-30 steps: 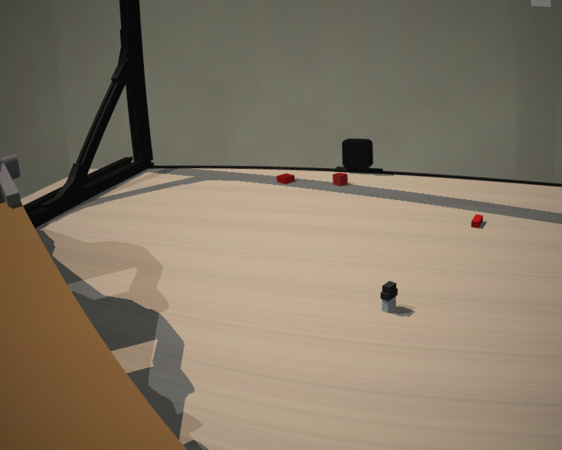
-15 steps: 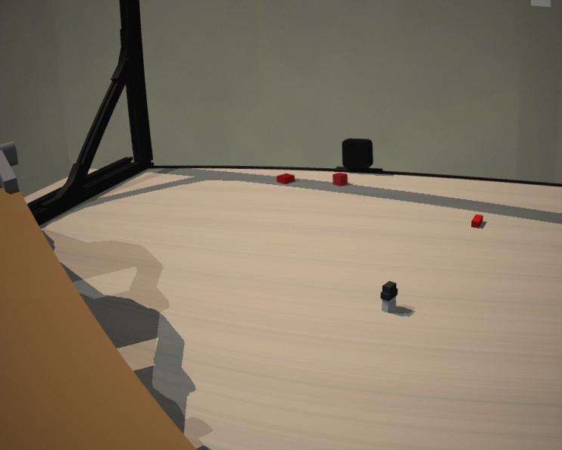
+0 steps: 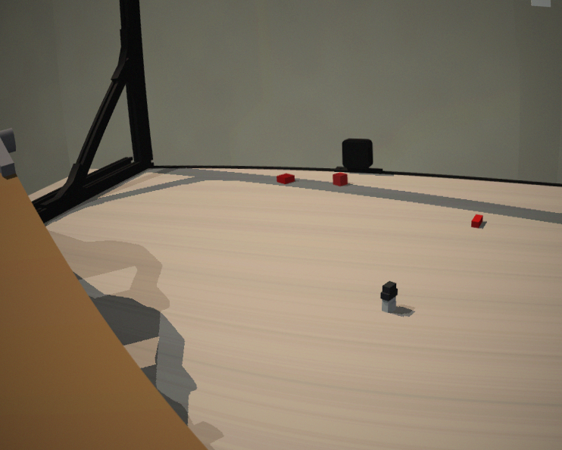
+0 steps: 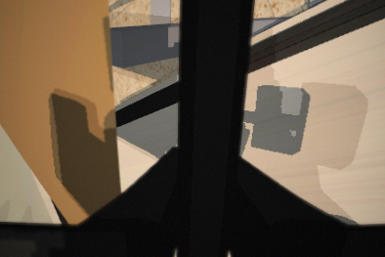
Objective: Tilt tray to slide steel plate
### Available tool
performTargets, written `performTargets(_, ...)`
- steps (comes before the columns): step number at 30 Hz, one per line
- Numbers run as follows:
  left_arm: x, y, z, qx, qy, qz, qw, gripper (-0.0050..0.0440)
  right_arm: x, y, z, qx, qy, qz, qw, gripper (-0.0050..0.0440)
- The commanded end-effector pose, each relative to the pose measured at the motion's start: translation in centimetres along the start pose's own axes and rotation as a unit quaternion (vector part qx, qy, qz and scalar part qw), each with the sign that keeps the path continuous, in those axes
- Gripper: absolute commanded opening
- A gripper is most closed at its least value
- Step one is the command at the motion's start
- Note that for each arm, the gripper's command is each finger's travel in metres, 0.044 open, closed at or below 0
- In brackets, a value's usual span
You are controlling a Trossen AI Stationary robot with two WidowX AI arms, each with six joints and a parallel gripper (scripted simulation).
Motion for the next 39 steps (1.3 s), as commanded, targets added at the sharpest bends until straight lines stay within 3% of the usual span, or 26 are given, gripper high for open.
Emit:
performTargets(1, 0.0, -0.1, 0.0, 0.000, 0.000, -0.001, 1.000, 0.0440, 0.2, 2.5, 1.8, 0.040, -0.005, 0.001, 0.999, 0.0000)
performTargets(28, 0.0, -0.1, 0.0, 0.000, 0.000, -0.001, 1.000, 0.0440, 0.3, 3.9, 3.0, 0.057, -0.007, 0.001, 0.998, 0.0000)
performTargets(29, 0.0, -0.1, 0.0, 0.000, 0.000, -0.001, 1.000, 0.0440, 0.2, 2.6, 1.9, 0.058, -0.007, 0.001, 0.998, 0.0000)
performTargets(31, 0.0, -0.1, 0.0, 0.000, 0.000, -0.001, 1.000, 0.0440, 0.2, 2.6, 1.9, 0.058, -0.007, 0.001, 0.998, 0.0000)
performTargets(37, 0.0, -0.1, 0.0, 0.000, 0.000, -0.001, 1.000, 0.0440, -0.2, -4.4, -4.5, 0.021, -0.004, 0.001, 1.000, 0.0000)
performTargets(39, 0.0, -0.1, 0.0, 0.000, 0.000, -0.001, 1.000, 0.0440, -0.2, -4.3, -4.5, 0.005, -0.003, 0.001, 1.000, 0.0000)
Point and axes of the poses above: on each arm, the point midway between the two fingers, 35 mm back from their tips, its own z axis back along the fingers, its own y axis across the jaws, x = y × z, the point moved 3 cm from there along z, back along the fingers, and after that the axes turned 4 degrees about z, right-handed, at the moved point
